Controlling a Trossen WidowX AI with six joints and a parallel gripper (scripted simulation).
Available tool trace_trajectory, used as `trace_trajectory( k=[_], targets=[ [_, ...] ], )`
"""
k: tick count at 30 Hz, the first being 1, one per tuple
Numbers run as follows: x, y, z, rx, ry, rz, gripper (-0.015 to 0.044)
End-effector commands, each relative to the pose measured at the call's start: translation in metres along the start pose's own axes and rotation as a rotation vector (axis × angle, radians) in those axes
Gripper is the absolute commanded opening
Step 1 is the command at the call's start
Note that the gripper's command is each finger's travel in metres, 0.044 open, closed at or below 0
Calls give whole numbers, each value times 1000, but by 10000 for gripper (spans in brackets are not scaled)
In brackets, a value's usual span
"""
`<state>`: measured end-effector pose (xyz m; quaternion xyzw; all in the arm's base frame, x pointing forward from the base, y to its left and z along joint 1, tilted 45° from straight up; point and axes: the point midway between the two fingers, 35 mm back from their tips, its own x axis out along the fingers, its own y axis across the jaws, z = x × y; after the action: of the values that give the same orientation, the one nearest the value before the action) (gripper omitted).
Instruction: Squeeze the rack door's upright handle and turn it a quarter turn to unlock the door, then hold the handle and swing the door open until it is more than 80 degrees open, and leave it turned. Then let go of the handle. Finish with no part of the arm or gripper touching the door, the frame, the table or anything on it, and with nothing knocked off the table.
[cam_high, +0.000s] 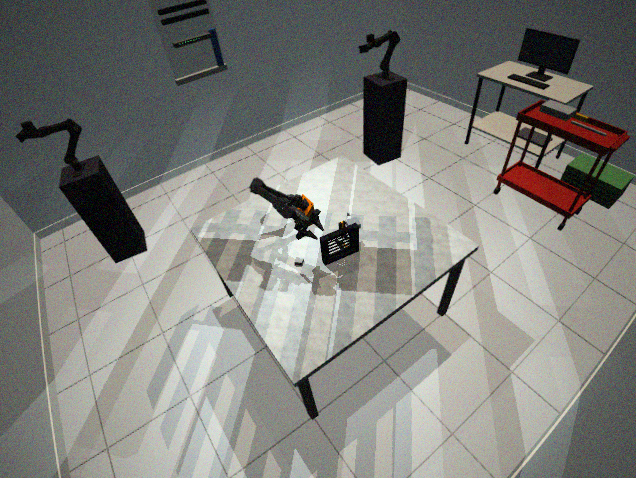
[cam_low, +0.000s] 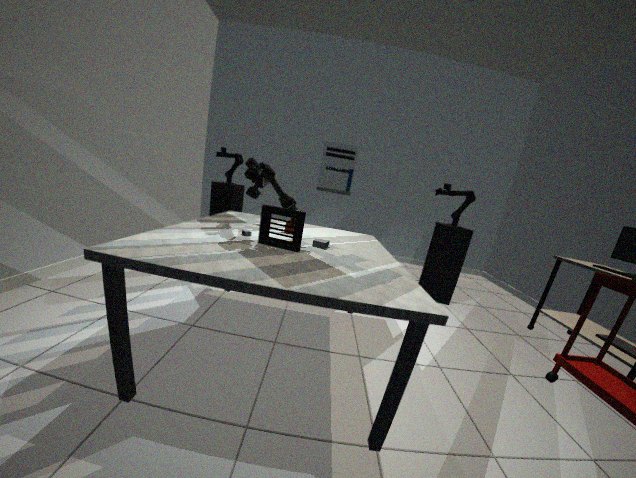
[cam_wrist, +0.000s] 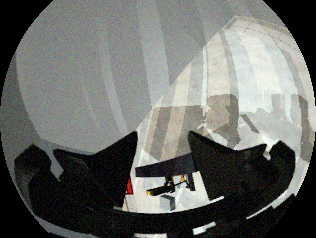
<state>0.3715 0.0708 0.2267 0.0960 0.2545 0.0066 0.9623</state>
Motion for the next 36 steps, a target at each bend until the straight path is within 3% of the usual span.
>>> trace_trajectory(
  k=[1,17,36],
  targets=[
    [12,7,-13,13,80,-30,289],
    [42,31,-77,-32,414,-211,289],
    [46,51,-144,-215,692,-491,289]
  ],
)
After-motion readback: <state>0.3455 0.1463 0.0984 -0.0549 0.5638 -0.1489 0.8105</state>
